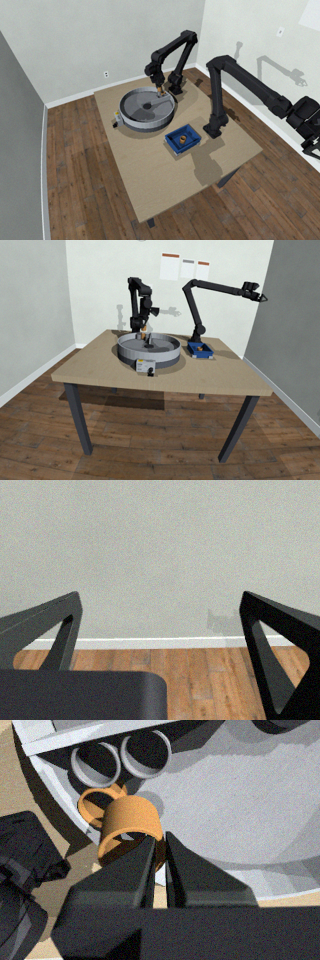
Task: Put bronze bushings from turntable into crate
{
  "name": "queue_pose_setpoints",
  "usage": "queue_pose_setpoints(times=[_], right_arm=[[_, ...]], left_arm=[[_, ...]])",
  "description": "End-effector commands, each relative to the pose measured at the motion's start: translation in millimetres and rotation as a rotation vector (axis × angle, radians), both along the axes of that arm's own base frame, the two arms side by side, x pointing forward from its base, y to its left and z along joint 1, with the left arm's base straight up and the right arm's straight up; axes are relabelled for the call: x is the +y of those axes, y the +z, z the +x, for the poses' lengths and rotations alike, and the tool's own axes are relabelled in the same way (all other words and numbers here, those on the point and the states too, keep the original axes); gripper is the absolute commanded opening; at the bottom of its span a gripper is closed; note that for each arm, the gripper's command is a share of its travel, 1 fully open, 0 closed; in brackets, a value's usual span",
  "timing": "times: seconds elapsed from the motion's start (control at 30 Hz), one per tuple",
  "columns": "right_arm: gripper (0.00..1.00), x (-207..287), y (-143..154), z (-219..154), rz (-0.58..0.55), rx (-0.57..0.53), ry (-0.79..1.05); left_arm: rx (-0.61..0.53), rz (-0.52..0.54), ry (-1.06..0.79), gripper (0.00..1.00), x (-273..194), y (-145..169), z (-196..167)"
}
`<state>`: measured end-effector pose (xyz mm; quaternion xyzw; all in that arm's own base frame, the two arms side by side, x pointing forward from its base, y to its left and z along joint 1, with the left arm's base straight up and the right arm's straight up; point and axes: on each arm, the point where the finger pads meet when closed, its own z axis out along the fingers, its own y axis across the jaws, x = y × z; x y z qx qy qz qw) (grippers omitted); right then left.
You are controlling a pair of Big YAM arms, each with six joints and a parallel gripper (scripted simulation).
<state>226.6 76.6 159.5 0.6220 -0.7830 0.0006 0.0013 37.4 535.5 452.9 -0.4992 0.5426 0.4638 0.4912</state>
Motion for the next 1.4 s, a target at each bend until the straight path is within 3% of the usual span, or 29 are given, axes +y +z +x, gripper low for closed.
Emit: queue_pose_setpoints(times=[0.0, 0.63, 1.03, 1.1, 1.37], right_arm=[[0.00, 8.0, 16.1, 10.3, 0.013, -0.029, 0.002], [0.00, 70.4, 23.4, 20.9, 0.034, -0.061, 0.001], [0.00, 195.2, 22.1, 17.4, 0.049, -0.048, 0.001], [0.00, 195.2, 22.1, 17.4, 0.049, -0.048, 0.001], [0.00, 293.6, 20.8, 12.2, 0.041, -0.031, 0.001]], left_arm=[[-0.019, 0.086, 0.008, 1.00, 8.3, 47.6, -2.5], [-0.019, 0.086, 0.008, 1.00, 8.3, 47.6, -2.5], [-0.019, 0.086, 0.008, 1.00, 8.3, 47.6, -2.5], [-0.019, 0.086, 0.008, 1.00, 8.3, 47.6, -2.5], [-0.019, 0.086, 0.008, 1.00, 8.3, 47.6, -2.5]])
